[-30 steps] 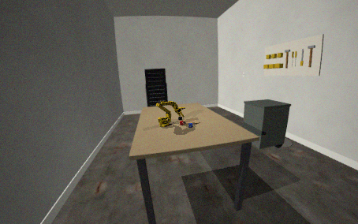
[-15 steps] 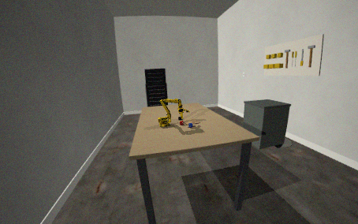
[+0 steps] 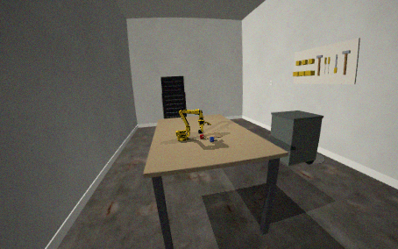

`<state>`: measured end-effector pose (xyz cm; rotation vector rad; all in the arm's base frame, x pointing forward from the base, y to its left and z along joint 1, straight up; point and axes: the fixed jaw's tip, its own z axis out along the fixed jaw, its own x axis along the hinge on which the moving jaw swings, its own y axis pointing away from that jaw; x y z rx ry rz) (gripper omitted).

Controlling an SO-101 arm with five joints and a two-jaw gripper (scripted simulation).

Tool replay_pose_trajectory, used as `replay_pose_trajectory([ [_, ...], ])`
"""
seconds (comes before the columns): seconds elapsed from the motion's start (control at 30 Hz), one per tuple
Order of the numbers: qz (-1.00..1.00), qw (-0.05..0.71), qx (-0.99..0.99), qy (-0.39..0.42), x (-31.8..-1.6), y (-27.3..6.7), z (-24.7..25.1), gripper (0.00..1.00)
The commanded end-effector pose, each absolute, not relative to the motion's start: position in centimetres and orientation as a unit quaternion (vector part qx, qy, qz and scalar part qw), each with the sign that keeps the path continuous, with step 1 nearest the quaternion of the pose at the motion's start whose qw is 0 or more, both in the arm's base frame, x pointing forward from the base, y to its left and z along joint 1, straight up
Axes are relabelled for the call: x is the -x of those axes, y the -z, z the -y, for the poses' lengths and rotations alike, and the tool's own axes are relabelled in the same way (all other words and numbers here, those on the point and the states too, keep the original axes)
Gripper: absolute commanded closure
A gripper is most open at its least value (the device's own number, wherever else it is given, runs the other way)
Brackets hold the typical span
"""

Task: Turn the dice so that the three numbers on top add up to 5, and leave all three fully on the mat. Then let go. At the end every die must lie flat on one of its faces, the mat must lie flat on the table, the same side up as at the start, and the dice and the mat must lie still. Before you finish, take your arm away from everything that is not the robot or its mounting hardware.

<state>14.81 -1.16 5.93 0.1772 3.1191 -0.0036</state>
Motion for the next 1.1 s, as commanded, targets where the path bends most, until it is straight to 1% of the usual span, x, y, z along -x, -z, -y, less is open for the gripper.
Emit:
replay_pose_trajectory([
  [0.0,-0.998,0.022,-0.058,0.002,-15.22,-6.41,1.34,0.65],
  [0.2,-0.998,0.022,-0.058,0.002,-15.22,-6.41,1.34,0.65],
  [0.23,-0.998,0.012,-0.063,0.001,-14.78,-6.42,1.55,0.65],
  [1.07,-0.998,0.012,-0.063,0.001,-14.84,-6.15,1.56,0.65],
])
